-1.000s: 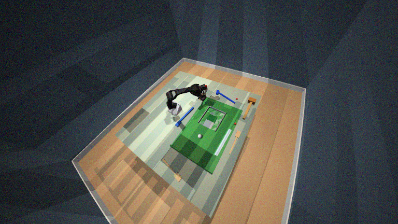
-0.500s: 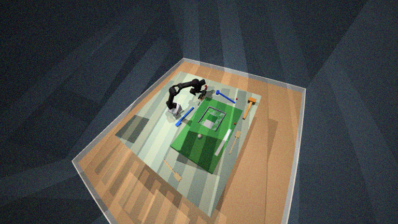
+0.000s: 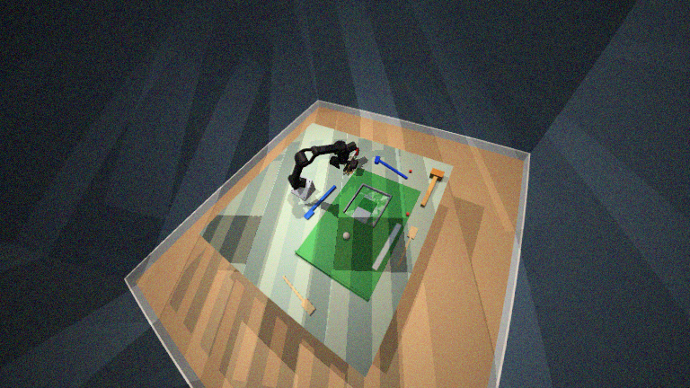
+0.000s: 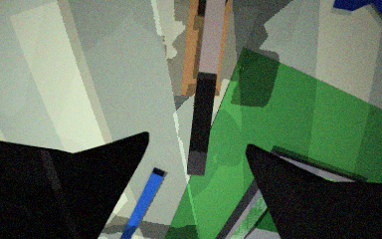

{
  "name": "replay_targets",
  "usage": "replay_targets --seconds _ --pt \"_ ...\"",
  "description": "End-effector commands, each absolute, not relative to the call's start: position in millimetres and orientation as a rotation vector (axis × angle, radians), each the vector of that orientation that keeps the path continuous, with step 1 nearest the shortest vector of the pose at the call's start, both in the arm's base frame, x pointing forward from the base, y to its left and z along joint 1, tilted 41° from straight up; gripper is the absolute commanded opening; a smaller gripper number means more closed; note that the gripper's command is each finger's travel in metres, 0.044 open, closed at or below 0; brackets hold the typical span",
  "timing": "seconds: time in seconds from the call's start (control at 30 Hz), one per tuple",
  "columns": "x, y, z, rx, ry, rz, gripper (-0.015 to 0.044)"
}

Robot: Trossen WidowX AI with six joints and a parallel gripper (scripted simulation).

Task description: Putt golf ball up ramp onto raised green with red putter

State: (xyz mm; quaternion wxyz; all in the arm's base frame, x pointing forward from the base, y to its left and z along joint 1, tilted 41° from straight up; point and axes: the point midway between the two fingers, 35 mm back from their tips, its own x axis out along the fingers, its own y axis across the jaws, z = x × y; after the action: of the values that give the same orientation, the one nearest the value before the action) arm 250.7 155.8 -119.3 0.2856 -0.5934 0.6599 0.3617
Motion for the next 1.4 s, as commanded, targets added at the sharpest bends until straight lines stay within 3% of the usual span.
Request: replay_targets --seconds 0.0,0.67,1.17,1.37 --pt "249 153 -123 -1.595 1.769 0.972 0.044" --pt "246 139 -139 -1.596 1.77 0.971 0.044" --pt "248 141 -137 -1.587 1.763 0.965 0.0046" --pt "248 141 -137 -1.587 1.763 0.965 0.0006"
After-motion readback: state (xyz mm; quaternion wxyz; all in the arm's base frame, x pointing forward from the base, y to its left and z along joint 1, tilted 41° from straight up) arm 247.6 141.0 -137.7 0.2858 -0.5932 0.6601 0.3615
